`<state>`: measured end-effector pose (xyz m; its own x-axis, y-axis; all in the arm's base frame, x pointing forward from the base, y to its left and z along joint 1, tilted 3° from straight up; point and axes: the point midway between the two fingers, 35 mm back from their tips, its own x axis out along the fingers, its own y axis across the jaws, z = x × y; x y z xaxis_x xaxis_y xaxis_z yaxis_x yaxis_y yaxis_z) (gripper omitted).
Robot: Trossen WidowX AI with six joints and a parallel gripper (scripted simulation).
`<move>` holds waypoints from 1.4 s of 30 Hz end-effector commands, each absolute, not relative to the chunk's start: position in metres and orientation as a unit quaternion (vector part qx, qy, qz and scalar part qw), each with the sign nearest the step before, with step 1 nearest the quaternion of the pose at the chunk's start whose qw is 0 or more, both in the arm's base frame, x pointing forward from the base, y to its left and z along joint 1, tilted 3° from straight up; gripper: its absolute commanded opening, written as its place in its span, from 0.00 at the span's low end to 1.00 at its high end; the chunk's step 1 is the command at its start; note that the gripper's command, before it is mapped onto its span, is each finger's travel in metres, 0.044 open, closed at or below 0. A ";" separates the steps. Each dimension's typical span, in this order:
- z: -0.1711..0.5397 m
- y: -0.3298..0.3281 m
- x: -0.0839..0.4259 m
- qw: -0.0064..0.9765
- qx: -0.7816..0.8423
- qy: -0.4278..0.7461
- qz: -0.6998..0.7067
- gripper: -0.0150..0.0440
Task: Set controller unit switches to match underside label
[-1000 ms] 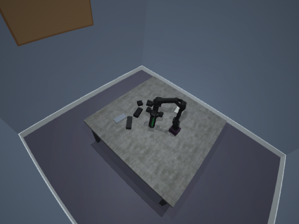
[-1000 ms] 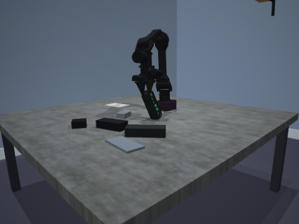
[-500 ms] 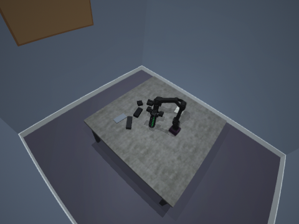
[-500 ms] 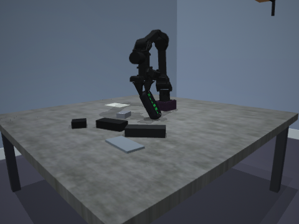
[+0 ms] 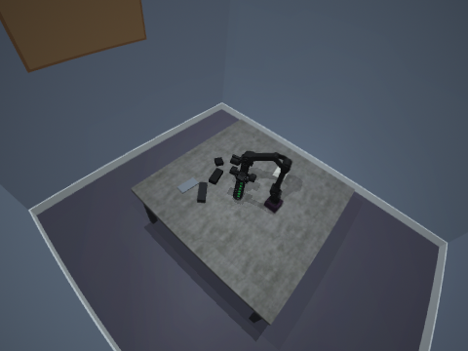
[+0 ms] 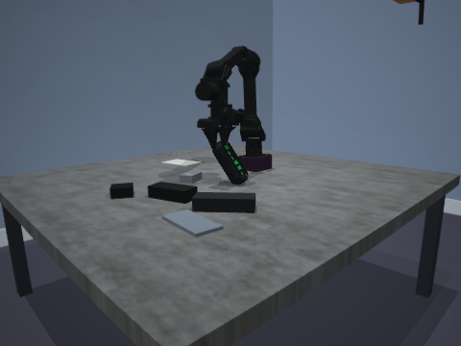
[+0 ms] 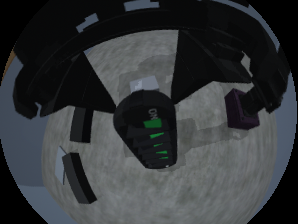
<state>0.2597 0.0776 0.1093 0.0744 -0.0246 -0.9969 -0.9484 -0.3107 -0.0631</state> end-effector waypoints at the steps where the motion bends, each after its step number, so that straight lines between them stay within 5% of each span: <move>1: 0.102 0.074 0.256 0.416 -0.594 0.410 0.553 0.83; 42: 0.084 0.049 0.265 0.415 -0.594 0.411 0.553 0.83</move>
